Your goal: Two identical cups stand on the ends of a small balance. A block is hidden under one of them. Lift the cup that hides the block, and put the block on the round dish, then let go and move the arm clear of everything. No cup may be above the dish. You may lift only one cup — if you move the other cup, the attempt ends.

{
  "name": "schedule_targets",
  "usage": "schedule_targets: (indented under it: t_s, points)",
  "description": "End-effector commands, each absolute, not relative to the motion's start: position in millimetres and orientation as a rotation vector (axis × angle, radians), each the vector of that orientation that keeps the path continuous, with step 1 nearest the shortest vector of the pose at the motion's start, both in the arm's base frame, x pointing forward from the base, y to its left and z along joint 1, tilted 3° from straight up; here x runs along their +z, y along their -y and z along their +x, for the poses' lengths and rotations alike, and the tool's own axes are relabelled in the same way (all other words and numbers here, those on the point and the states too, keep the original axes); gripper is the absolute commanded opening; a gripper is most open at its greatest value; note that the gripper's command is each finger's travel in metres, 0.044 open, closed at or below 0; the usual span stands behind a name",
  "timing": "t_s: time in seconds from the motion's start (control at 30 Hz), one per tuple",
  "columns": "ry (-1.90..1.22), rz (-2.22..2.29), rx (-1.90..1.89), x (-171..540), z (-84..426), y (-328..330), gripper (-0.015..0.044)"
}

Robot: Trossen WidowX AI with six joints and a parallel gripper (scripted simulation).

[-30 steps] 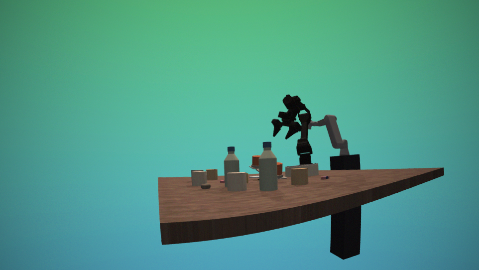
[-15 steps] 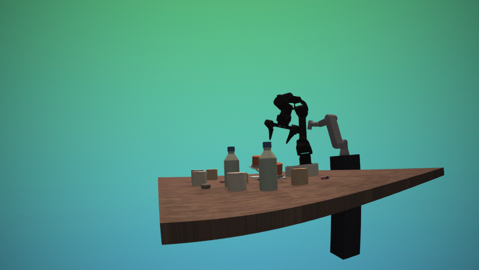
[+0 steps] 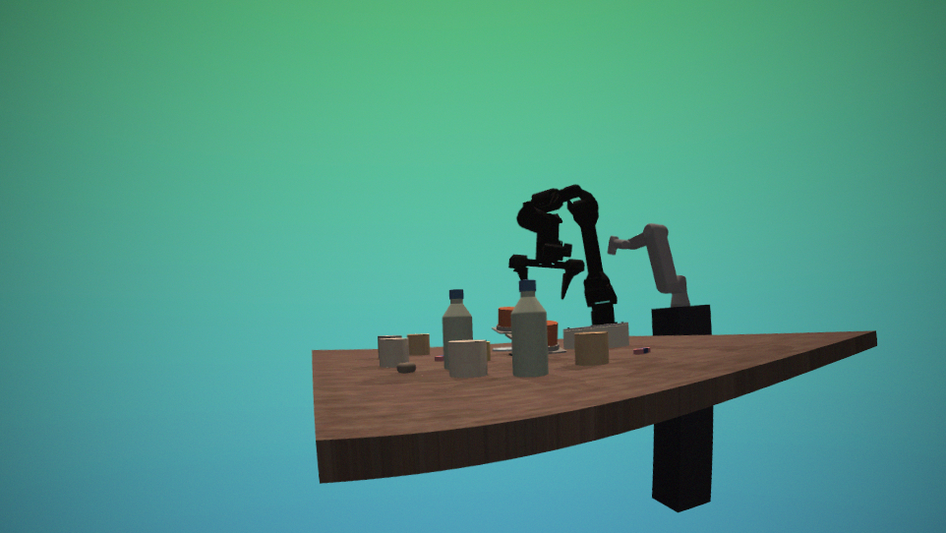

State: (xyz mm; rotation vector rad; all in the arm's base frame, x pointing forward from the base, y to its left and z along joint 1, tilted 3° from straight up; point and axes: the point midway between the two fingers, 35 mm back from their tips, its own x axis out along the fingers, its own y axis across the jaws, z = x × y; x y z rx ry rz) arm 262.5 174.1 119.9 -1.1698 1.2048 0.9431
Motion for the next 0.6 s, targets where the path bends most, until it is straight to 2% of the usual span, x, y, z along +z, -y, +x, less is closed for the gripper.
schedule_targets:
  t_s: [0.0,0.57]
  points:
    - [-1.198,-1.232,1.082,104,276,-184,0.044]
    - [-1.195,-1.264,1.165,77,283,-188,0.044]
